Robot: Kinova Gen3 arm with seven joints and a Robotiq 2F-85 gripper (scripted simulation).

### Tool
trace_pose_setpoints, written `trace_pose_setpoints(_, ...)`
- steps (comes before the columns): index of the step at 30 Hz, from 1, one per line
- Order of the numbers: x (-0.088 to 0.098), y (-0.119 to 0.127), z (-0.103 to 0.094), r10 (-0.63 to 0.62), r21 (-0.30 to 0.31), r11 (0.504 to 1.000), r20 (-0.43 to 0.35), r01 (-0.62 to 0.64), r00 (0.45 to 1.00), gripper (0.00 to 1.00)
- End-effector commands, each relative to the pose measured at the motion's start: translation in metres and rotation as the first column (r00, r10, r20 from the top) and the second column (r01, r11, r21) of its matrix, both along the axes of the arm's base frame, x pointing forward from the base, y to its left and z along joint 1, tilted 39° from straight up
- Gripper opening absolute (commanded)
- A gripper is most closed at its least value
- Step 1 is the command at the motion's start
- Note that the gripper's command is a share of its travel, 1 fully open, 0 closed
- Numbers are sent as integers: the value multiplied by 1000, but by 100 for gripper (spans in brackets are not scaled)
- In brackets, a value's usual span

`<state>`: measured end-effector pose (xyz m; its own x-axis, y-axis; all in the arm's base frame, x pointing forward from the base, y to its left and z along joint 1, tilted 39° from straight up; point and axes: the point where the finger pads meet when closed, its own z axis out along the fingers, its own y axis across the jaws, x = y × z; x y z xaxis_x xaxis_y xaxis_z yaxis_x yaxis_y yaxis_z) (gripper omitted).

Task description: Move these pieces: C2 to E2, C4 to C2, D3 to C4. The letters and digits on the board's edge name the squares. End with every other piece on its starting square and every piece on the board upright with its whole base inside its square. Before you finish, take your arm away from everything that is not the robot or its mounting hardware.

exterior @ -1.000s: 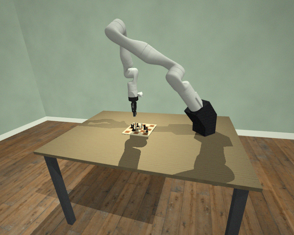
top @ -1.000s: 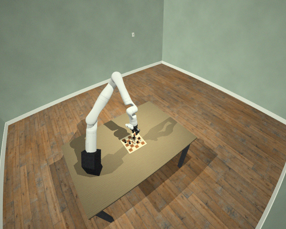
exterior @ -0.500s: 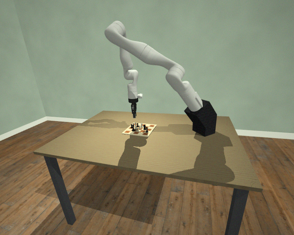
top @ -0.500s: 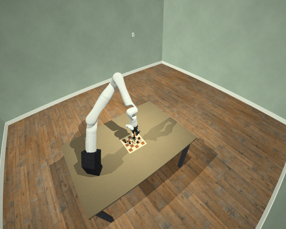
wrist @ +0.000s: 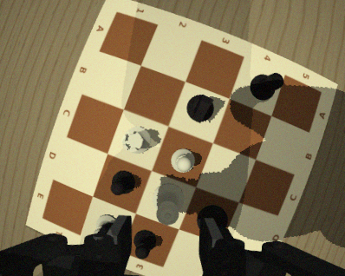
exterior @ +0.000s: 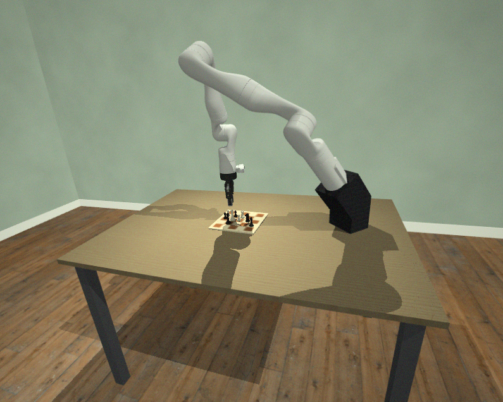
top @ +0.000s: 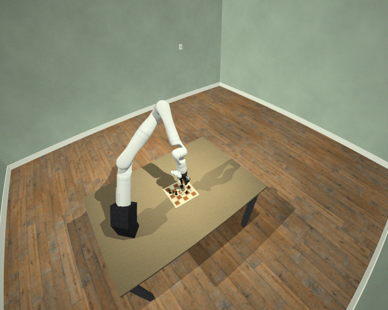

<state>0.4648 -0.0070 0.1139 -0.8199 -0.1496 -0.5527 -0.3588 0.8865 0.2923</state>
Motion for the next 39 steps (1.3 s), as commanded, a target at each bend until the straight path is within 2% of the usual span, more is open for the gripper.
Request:
trace_pose_setpoints(1,0,2,-5,2,3,1000,-6,-2,1000,41)
trace_pose_setpoints(17,5,8,-14,2,3,1000,-6,-2,1000,41)
trace_pose_setpoints(39,6,8,-15,2,3,1000,-6,-2,1000,41)
